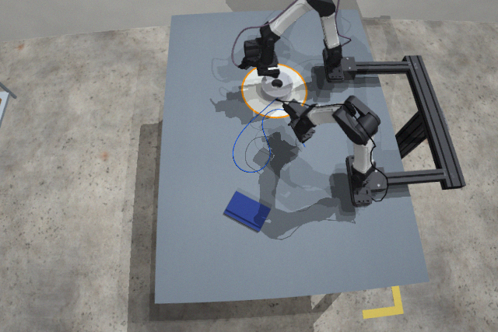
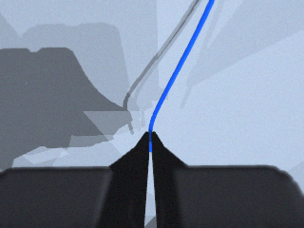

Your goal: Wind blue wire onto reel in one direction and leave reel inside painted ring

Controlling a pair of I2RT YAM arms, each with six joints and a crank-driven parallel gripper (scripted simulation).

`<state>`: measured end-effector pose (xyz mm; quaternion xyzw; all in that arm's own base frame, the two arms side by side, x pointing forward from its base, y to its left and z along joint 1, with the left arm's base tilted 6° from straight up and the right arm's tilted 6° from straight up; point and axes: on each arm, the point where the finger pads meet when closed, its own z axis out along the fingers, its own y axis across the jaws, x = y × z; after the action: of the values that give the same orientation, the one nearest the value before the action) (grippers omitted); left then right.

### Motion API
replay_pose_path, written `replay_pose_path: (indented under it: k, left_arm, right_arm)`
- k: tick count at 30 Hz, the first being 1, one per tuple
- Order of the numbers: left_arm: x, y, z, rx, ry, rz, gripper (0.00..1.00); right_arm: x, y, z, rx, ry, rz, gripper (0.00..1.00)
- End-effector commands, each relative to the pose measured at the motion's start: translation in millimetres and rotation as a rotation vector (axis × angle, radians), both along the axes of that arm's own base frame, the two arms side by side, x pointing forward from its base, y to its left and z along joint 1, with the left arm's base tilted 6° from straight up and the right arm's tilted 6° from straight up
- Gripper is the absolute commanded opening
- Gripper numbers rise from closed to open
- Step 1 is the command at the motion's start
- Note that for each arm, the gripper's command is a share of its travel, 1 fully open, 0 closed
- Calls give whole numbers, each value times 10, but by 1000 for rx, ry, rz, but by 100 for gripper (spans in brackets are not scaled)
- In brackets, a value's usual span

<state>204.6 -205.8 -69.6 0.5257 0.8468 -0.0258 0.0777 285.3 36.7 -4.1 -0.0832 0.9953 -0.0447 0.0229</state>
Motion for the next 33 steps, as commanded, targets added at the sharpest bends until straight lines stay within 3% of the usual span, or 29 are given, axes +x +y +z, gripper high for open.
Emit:
replay_pose_path:
  k: [1,12,24,26,29,33]
  left_arm:
    - [71,-88,116,-51,-34,-4,0]
    - [71,-88,116,-51,-34,-4,0]
    - [71,-88,116,-51,-34,-4,0]
    - [71,-88,116,-51,-34,-4,0]
    - [71,-88,116,-51,-34,-4,0]
    - [71,-88,116,-51,-34,-4,0]
  right_arm:
    - [26,28,-30,13,-10,20,77]
    - [25,36,-21,13,-10,20,77]
    - [37,59,268,13,-10,20,77]
    - [6,84,161,14,-11,12,77]
    - [-50,127,147,19,-18,-79,77]
    - [-172,294,119,38,-43,-399,77]
